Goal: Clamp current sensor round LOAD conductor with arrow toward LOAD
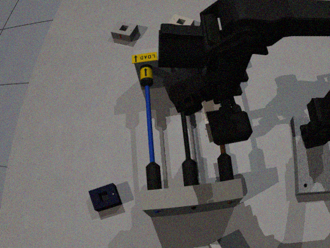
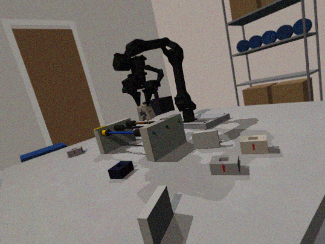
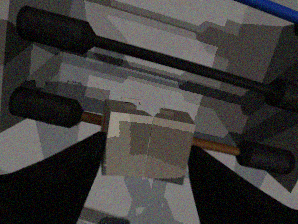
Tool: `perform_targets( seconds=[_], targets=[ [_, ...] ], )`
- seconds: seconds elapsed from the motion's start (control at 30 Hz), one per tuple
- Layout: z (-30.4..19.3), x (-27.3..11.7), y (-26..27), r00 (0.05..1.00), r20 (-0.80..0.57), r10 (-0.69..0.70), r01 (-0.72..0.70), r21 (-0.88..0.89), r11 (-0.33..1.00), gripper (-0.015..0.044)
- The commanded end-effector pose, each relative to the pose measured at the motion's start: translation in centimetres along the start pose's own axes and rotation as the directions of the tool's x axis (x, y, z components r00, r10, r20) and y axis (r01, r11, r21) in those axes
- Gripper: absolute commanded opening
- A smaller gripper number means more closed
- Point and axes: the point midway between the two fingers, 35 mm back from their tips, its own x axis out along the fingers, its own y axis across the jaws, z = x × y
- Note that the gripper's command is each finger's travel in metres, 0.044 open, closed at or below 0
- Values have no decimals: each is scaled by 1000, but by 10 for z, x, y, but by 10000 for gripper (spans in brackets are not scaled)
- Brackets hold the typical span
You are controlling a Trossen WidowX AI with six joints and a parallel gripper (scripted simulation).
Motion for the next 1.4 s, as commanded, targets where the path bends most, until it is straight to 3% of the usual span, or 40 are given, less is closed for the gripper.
perform_targets(
  seconds=[0.0,0.3,0.6,1.0,1.37],
  targets=[
    [10,-1,0,1000,23,-1,-2,140,990,0],
    [28,1,-2,999,49,-3,-18,432,902,0],
    [46,4,-3,997,75,-5,-48,683,729,0],
    [70,8,-4,994,109,-7,-98,913,397,0],
    [91,12,-4,990,141,-8,-141,990,33,0]
  ],
)
